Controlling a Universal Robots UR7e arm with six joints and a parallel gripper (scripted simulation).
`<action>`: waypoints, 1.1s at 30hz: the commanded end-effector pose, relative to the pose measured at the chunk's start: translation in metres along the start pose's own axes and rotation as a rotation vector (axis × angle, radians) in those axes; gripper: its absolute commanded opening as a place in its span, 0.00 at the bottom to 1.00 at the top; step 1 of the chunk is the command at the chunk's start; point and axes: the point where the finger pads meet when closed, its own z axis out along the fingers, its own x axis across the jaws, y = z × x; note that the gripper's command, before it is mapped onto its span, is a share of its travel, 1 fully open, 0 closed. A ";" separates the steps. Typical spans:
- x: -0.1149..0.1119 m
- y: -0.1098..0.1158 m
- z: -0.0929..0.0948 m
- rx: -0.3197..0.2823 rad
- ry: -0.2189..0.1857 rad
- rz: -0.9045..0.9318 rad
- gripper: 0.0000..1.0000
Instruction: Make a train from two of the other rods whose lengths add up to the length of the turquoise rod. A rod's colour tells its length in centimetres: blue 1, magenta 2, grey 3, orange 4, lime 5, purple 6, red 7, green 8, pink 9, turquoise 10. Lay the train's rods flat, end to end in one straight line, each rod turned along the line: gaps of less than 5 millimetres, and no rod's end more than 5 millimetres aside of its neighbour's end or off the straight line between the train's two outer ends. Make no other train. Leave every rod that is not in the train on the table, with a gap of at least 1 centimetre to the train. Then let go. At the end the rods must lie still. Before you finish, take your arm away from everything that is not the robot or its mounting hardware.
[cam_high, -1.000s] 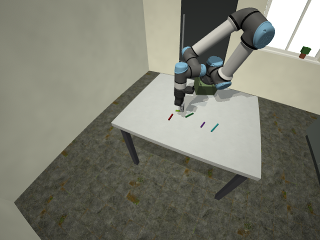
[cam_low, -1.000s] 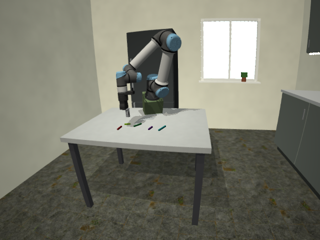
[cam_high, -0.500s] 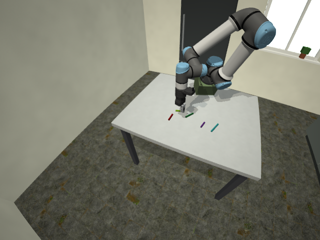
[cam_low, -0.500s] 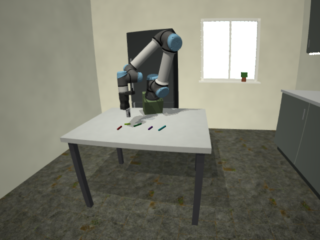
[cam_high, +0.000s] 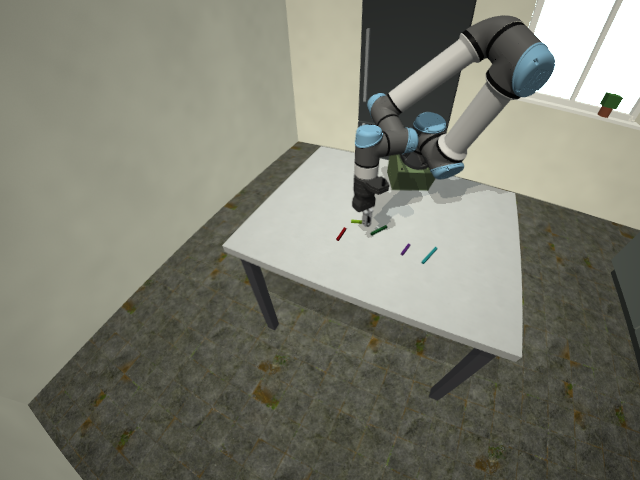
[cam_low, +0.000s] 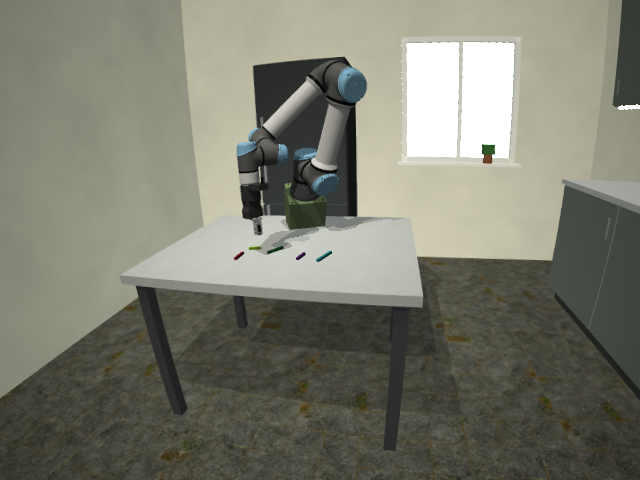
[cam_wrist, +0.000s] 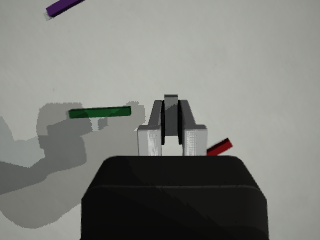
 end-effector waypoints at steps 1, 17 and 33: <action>0.000 -0.003 0.000 -0.006 0.003 0.149 0.24; 0.000 -0.009 -0.001 -0.006 0.004 0.596 0.24; -0.004 -0.010 -0.001 -0.006 0.006 1.038 0.24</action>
